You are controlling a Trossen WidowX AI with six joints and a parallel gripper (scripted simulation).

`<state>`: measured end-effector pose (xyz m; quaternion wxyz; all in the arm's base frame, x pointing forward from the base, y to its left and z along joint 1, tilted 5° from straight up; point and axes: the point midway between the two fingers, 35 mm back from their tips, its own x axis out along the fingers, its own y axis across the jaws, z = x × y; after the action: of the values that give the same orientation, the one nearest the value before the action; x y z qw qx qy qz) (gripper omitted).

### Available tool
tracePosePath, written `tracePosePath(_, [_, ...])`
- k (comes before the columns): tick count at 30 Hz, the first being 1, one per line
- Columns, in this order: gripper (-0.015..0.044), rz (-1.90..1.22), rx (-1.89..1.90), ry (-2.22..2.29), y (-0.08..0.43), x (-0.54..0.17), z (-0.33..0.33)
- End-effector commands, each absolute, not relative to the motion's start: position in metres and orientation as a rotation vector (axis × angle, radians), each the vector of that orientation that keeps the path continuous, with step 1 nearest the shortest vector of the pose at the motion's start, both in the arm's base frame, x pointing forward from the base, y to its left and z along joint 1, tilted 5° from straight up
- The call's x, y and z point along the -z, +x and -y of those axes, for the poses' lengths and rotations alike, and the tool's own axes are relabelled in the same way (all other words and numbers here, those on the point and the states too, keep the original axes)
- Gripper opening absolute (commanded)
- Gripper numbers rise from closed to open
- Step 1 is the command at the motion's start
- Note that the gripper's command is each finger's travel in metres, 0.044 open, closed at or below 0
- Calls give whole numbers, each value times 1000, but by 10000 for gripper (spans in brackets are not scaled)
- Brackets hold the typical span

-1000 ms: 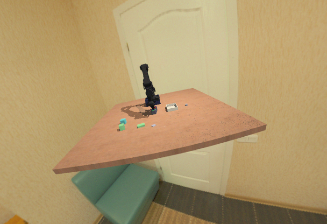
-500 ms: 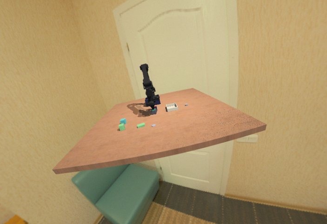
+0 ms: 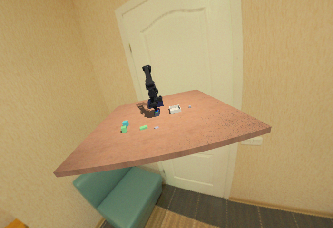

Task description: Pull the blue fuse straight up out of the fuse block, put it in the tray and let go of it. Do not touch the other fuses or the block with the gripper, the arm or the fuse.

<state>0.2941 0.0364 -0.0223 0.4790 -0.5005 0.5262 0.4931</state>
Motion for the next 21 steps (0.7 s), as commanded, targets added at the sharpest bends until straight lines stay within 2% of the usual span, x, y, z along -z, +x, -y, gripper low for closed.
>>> tracePosePath(1, [0,-1279,-1201,-1222,296,18,-37])
tracePosePath(21, [0,-1278,-1202,-1222,296,8,-38])
